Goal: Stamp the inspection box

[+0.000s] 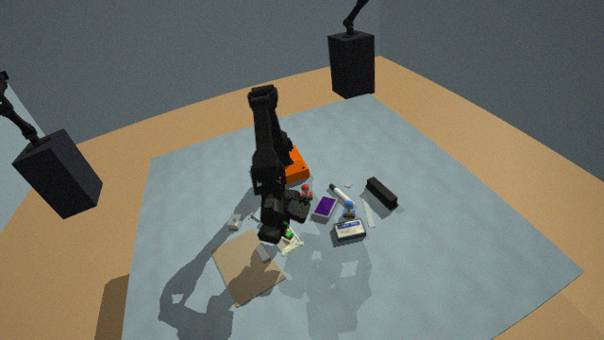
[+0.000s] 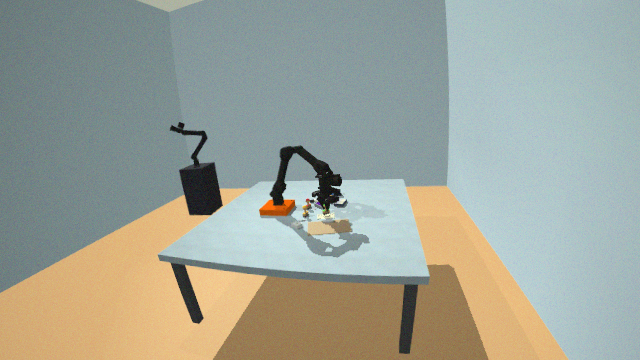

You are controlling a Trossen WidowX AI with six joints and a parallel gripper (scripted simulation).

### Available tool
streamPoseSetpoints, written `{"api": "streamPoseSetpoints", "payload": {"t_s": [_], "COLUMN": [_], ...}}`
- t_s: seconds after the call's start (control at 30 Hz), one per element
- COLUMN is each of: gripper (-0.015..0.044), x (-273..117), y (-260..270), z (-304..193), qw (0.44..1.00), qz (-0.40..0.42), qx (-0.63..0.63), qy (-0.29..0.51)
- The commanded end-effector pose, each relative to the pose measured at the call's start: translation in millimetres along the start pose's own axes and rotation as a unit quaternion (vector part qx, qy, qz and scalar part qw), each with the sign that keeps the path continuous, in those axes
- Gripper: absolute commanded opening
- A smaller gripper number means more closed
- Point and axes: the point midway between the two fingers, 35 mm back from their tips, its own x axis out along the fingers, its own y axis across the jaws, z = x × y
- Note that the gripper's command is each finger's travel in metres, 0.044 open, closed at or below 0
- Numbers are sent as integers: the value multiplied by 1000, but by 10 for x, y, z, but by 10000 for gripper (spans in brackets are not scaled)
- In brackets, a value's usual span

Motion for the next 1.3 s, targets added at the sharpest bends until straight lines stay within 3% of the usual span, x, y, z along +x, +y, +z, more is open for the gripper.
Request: {"api": "streamPoseSetpoints", "payload": {"t_s": [0.0,1.1,1.27], "gripper": [0,0,0], "x": [-107,-568,-571], "y": [-22,-12,33], "z": [14,10,227], "qw": [1000,1000,1000], "qz": [-6,-6,-5], "qx": [-3,-3,-2], "qy": [-4,-4,-5]}}
